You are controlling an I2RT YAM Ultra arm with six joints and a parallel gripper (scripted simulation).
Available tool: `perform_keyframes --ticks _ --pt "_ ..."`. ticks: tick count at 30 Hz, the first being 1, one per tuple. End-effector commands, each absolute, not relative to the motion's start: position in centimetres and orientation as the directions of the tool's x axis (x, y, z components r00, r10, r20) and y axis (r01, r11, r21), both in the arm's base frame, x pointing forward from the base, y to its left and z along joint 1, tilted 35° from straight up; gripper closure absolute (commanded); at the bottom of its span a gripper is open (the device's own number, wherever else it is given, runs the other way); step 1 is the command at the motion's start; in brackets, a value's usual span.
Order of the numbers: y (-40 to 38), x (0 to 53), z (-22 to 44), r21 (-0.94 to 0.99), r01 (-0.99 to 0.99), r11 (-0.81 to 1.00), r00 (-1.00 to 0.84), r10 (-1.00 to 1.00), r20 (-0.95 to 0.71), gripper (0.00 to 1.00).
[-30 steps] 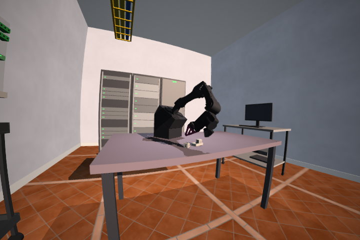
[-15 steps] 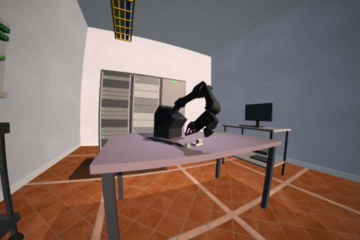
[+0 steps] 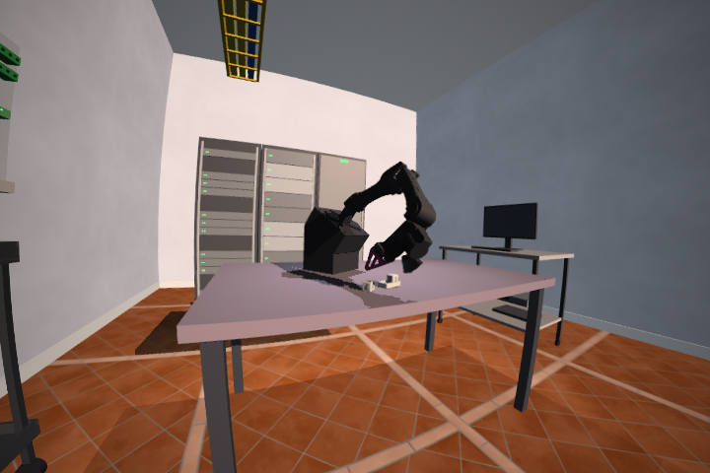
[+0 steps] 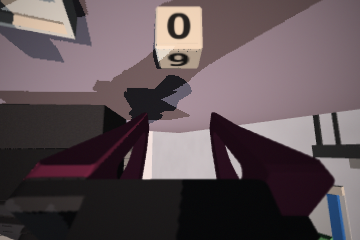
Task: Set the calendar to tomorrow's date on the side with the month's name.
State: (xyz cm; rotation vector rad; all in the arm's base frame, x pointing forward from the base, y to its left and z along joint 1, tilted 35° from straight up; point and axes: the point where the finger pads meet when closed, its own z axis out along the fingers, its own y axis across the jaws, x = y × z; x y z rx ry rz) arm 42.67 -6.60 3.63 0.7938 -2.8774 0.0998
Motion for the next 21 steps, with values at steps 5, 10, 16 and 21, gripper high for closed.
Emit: perform_keyframes --ticks 5,10,16,21 --pt "-6.3 44.0 2.6 -0.039 -0.512 0.858 -0.851 -0.501 0.155 0.53" --pt "-6.4 44.4 1.8 -0.038 -0.505 0.862 -0.855 -0.495 0.154 0.53" --pt "-5.8 45.1 0.8 -0.036 -0.509 0.860 -0.853 -0.499 0.152 0.53" --pt "-6.0 45.3 0.3 -0.035 -0.502 0.864 -0.857 -0.492 0.152 0.53"
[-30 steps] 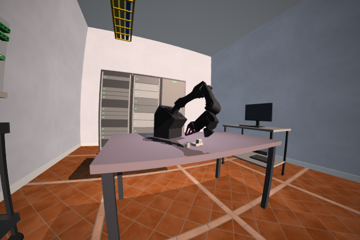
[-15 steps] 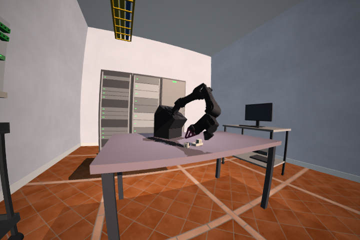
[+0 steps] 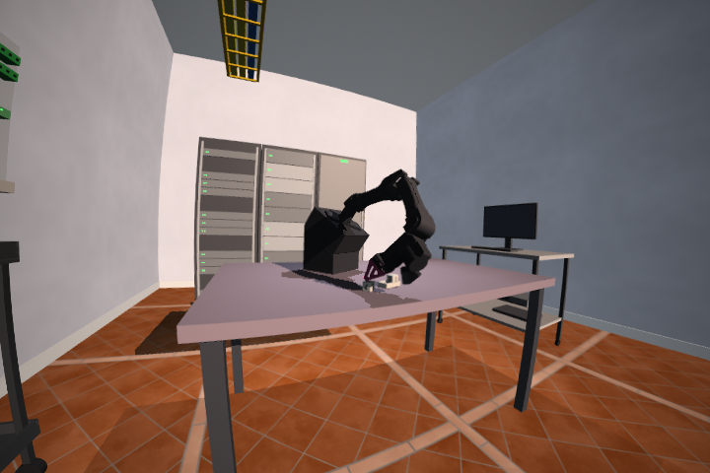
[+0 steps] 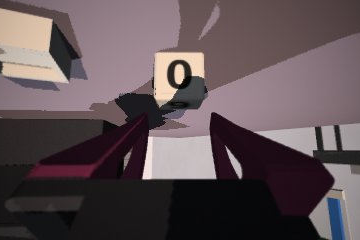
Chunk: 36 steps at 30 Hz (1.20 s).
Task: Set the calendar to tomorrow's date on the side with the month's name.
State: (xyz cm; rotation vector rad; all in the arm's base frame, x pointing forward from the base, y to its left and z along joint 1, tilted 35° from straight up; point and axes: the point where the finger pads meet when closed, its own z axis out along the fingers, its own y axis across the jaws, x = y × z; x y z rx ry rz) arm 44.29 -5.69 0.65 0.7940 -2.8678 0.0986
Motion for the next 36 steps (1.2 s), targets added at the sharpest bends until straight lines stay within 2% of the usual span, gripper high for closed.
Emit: perform_keyframes --ticks 1,36 --pt "-5.7 45.4 0.2 -0.035 -0.506 0.862 -0.855 -0.495 0.152 0.53" --pt "-5.2 45.8 -1.8 -0.021 -0.507 0.862 -0.851 -0.497 0.168 0.53"
